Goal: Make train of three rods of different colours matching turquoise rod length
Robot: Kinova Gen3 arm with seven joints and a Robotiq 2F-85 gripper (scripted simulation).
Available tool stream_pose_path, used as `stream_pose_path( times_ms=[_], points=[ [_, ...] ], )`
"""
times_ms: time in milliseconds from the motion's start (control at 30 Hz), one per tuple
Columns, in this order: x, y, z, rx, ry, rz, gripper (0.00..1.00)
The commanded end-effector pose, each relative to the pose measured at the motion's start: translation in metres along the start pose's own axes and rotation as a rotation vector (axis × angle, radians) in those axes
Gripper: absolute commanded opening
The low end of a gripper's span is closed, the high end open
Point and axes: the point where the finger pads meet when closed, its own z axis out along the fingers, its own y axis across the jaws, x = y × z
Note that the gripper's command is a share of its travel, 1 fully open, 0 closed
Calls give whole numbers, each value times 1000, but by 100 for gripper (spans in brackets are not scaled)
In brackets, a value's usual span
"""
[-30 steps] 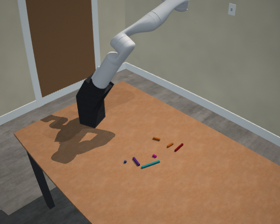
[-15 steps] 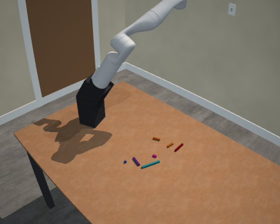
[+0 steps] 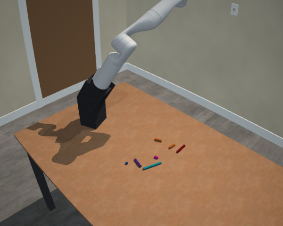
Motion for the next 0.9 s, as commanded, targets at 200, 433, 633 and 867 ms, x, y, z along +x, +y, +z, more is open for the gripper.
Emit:
stream_pose_path(
  times_ms=[200,433,633,867],
  points=[
    [43,-6,7,23,45,-64,100],
    [43,-6,7,23,45,-64,100],
    [74,-12,10,40,78,-115,100],
    [105,-20,12,56,112,-167,100]
  ],
)
